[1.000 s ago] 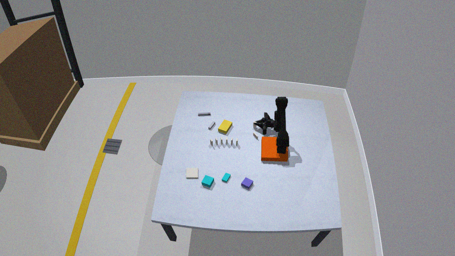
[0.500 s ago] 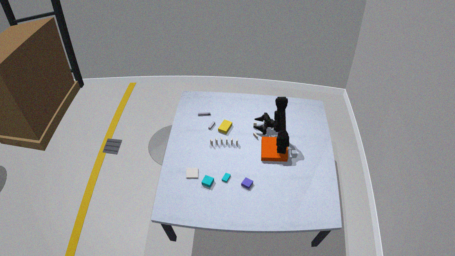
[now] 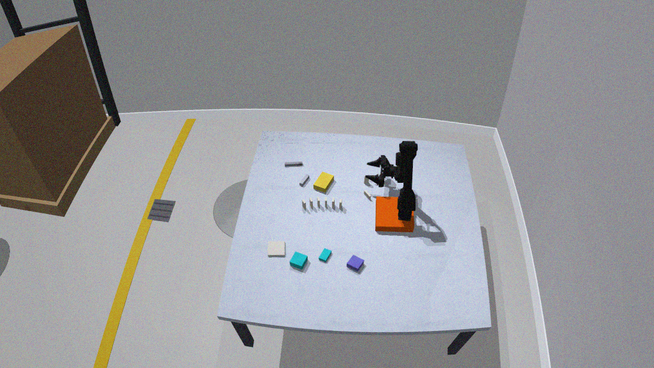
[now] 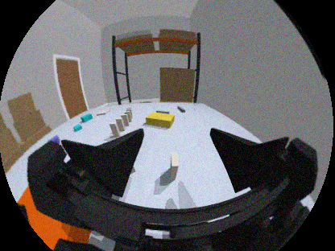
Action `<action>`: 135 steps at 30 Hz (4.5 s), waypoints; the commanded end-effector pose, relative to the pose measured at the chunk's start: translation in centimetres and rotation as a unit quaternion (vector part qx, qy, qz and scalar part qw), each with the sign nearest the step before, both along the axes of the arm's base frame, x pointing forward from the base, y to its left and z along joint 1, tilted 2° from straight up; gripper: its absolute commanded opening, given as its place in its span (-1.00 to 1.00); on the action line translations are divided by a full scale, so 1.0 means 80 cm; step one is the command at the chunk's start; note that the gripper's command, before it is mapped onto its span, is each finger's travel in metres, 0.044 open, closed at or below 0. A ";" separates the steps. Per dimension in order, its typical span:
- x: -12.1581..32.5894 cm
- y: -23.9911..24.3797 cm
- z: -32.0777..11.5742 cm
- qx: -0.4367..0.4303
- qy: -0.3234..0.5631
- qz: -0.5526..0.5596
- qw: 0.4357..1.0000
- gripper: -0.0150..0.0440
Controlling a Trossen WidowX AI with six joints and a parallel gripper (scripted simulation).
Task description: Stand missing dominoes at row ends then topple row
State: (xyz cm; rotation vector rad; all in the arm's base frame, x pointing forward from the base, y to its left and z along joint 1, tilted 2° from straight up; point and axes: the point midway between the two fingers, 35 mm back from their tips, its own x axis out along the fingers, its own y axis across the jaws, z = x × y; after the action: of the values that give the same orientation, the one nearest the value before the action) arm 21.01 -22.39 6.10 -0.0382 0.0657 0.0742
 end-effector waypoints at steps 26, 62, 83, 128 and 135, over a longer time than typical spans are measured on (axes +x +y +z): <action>0.078 -0.076 0.009 -0.476 0.424 0.214 0.740 1.00; 0.037 0.002 0.015 -0.526 0.440 0.500 0.528 1.00; 0.037 0.004 -0.044 -0.526 0.440 0.500 0.529 0.82; 0.075 0.080 0.128 -0.389 0.551 0.354 0.648 -0.13; 0.100 0.156 0.129 -0.237 0.623 0.196 0.719 -0.13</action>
State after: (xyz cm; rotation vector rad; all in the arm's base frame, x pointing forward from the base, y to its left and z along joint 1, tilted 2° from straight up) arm 27.44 -15.59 15.84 -0.8689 1.3486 0.8558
